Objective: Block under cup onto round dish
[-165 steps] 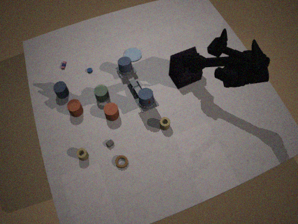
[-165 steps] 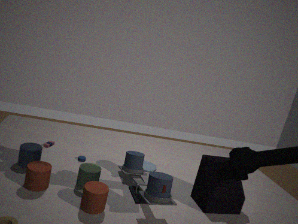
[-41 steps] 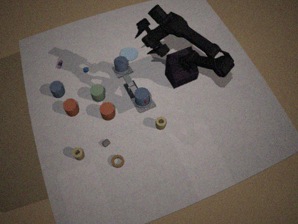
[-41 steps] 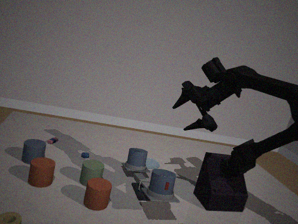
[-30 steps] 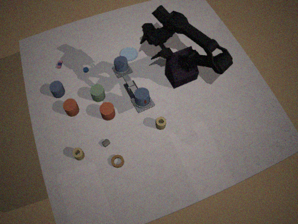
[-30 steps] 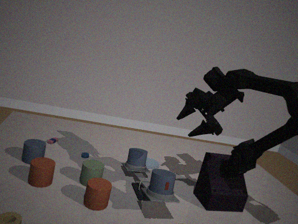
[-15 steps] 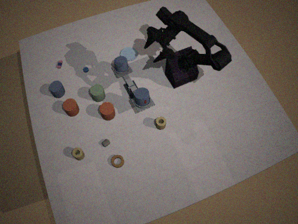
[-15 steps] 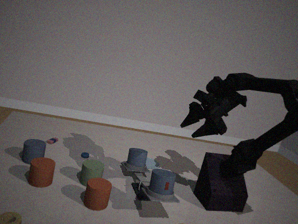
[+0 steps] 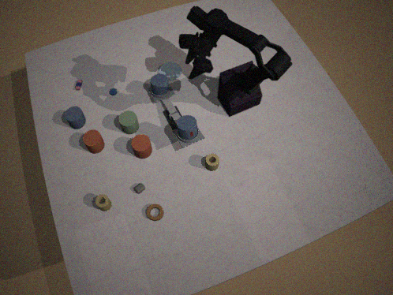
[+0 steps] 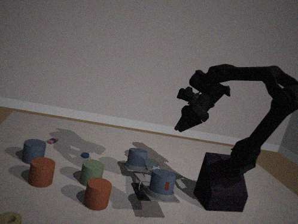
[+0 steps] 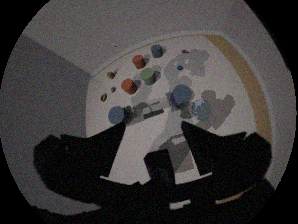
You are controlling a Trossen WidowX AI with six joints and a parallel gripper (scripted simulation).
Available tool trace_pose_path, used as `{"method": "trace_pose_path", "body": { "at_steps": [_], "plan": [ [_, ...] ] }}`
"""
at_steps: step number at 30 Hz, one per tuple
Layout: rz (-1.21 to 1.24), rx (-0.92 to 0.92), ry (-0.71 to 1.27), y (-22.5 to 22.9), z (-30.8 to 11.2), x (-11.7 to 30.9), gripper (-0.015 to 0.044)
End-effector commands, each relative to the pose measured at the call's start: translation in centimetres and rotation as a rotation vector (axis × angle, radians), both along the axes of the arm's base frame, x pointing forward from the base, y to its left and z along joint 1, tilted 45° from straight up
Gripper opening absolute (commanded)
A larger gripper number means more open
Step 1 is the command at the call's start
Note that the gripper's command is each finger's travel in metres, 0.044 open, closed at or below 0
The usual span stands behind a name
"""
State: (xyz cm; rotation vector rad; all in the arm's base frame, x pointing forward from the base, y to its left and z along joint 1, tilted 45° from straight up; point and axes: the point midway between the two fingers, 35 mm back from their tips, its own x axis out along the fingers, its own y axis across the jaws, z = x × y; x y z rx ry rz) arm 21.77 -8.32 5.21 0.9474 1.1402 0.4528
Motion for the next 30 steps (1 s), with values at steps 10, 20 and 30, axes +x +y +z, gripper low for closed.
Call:
{"method": "trace_pose_path", "body": {
  "at_steps": [10, 20, 30],
  "plan": [
    [-0.06, 0.065, 0.401, -0.2, -3.8, 3.5, 0.044],
    [-0.167, 0.077, 0.718, 0.1, -7.1, 6.1, 0.044],
    [-0.315, 0.047, 1.019, 0.8, -10.9, 8.4, 0.044]
  ]
}}
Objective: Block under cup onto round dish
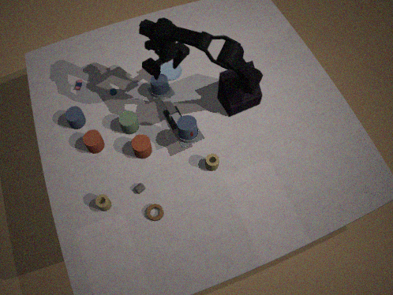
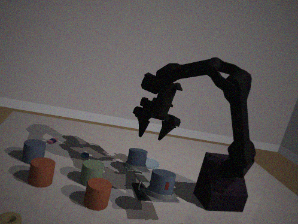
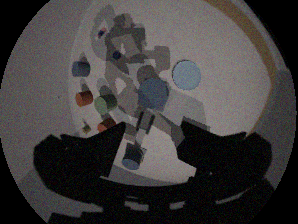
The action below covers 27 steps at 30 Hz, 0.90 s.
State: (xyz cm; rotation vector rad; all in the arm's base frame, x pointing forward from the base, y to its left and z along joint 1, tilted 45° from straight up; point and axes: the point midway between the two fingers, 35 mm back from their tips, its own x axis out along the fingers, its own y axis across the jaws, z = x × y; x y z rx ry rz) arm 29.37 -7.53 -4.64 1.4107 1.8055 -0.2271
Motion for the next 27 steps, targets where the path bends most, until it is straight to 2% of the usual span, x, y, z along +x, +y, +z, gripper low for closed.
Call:
{"method": "trace_pose_path", "body": {
  "at_steps": [1, 8, 27],
  "plan": [
    [-0.042, -0.035, 0.106, 0.2, -1.4, 1.0, 0.044],
    [-0.123, -0.094, 0.291, 1.0, -4.1, 2.2, 0.044],
    [-0.125, -0.095, 0.295, 2.7, -6.0, 1.9, 0.044]
  ]
}}
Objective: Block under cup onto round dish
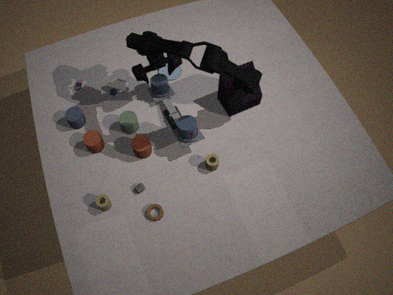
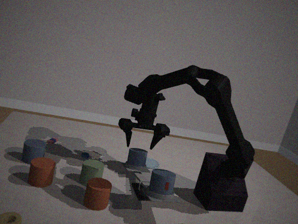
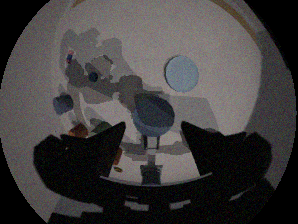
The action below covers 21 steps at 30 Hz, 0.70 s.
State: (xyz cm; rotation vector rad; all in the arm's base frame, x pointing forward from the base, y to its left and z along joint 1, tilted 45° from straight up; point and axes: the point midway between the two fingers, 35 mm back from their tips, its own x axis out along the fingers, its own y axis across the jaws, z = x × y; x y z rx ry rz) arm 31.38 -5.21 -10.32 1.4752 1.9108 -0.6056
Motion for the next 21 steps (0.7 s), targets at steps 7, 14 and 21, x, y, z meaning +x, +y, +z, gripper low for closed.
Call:
{"method": "trace_pose_path", "body": {
  "at_steps": [7, 14, 21],
  "plan": [
    [-0.005, 0.006, 0.003, 1.2, -1.2, -0.3, 0.044],
    [-0.005, 0.006, 0.003, 2.0, -2.0, -0.4, 0.044],
    [-0.005, 0.007, 0.003, 2.7, -2.8, -0.7, 0.044]
  ]
}}
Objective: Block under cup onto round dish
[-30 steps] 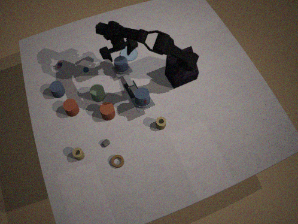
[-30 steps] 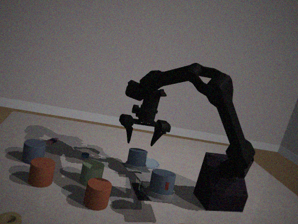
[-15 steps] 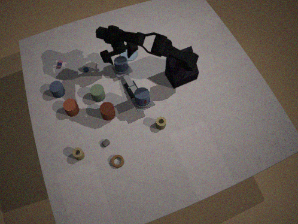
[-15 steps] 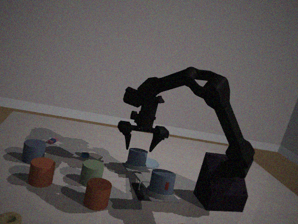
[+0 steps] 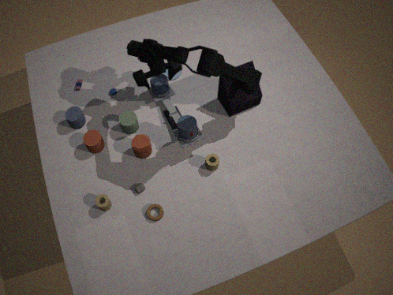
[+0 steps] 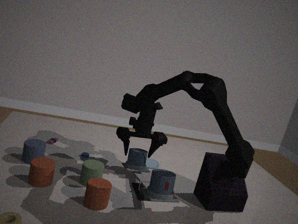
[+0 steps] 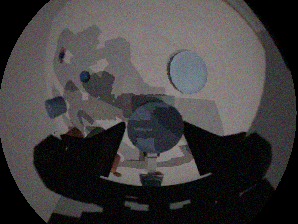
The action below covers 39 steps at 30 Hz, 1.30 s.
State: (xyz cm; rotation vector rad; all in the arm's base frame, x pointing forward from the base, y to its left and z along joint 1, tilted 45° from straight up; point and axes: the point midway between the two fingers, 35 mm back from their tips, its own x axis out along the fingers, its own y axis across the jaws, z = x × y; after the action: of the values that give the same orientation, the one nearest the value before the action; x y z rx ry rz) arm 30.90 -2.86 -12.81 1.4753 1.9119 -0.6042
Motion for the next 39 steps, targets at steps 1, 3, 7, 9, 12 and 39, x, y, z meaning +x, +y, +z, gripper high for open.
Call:
{"method": "trace_pose_path", "body": {
  "at_steps": [1, 3, 7, 9, 12, 39],
  "plan": [
    [-0.006, 0.006, 0.003, 0.5, -0.4, -0.2, 0.044],
    [-0.006, 0.006, 0.003, 0.7, -0.6, -0.3, 0.044],
    [-0.005, 0.007, 0.003, 1.2, -1.0, -0.4, 0.044],
    [-0.005, 0.007, 0.003, 1.4, -1.3, -0.5, 0.044],
    [-0.005, 0.007, 0.003, 1.5, -1.4, -0.6, 0.044],
    [-0.006, 0.005, 0.003, 0.5, -0.5, 0.0, 0.0]
  ]
}}
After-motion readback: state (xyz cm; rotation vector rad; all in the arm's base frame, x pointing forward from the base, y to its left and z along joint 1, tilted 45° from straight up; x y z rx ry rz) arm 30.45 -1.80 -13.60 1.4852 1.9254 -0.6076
